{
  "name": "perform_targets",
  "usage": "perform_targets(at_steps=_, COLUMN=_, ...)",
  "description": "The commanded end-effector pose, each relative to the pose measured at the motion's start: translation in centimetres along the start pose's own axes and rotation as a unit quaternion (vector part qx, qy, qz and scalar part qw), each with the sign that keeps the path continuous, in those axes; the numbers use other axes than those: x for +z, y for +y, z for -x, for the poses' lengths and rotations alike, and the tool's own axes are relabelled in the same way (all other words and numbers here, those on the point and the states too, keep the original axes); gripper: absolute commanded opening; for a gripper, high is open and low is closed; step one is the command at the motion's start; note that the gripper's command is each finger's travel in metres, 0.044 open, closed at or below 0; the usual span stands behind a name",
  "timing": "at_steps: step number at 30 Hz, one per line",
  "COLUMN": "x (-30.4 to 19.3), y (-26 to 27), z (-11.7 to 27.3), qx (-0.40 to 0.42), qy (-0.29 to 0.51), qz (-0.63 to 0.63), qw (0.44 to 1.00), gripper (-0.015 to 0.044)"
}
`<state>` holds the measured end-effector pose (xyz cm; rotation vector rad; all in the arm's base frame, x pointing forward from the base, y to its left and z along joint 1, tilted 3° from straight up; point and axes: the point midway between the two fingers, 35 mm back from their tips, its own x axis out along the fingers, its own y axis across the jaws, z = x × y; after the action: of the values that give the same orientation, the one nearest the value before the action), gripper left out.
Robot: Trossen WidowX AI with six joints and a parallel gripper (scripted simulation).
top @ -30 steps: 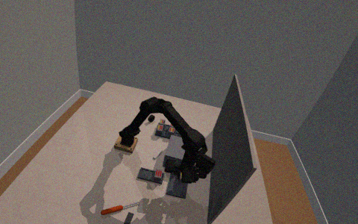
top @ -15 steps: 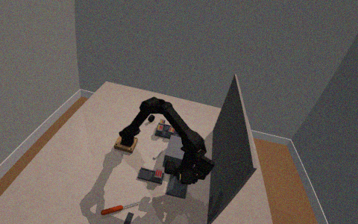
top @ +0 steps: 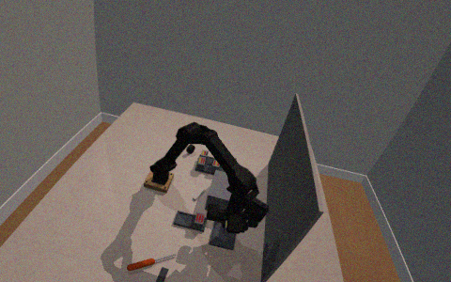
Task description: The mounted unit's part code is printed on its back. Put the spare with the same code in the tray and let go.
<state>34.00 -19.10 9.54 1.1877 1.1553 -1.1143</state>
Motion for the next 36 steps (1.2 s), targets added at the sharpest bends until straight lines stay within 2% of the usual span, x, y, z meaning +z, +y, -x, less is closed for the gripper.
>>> perform_targets(at_steps=1, x=-0.1, y=-0.2, z=-0.5, qx=-0.004, qy=0.001, qz=-0.002, qw=1.0, gripper=0.0)
perform_targets(at_steps=36, x=-0.4, y=-0.7, z=-2.9, qx=-0.004, qy=0.001, qz=-0.002, qw=1.0, gripper=0.0)
